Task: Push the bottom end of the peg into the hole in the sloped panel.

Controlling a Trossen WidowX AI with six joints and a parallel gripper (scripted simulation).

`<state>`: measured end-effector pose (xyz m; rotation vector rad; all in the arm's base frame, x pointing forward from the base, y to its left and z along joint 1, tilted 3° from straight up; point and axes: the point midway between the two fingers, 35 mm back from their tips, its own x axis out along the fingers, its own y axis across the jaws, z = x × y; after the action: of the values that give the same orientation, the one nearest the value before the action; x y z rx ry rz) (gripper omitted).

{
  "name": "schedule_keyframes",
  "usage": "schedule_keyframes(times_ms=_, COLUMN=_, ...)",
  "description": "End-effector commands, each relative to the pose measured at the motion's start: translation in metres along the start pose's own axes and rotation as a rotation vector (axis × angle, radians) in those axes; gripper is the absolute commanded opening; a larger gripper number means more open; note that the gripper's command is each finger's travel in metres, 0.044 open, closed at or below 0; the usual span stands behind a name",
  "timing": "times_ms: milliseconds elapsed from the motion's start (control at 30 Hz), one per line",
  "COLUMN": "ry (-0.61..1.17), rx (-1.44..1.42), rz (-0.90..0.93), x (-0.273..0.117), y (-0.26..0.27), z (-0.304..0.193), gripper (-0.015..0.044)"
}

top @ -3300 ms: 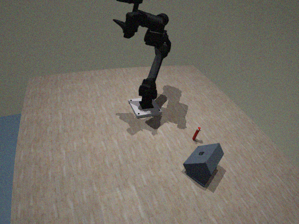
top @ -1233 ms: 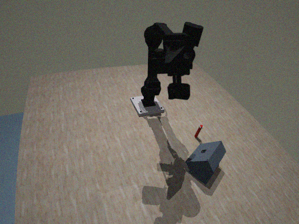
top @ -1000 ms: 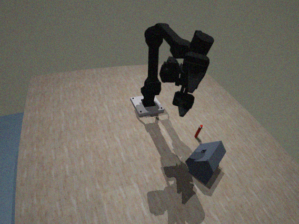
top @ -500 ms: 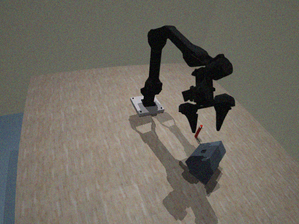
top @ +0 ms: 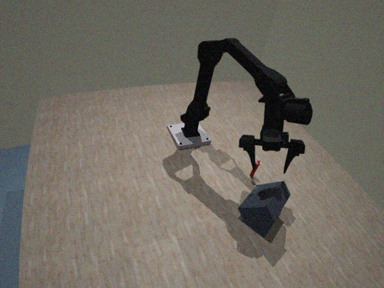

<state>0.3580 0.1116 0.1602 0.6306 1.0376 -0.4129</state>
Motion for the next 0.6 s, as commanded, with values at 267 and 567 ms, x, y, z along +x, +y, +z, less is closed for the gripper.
schedule_keyframes(times_ms=267, ry=0.365, rx=-0.439, rz=-0.158, x=0.005, y=-0.018, z=-0.089, gripper=0.044)
schedule_keyframes(times_ms=567, ry=0.47, rx=-0.55, rz=-0.195, x=0.003, y=-0.023, z=-0.109, gripper=0.044)
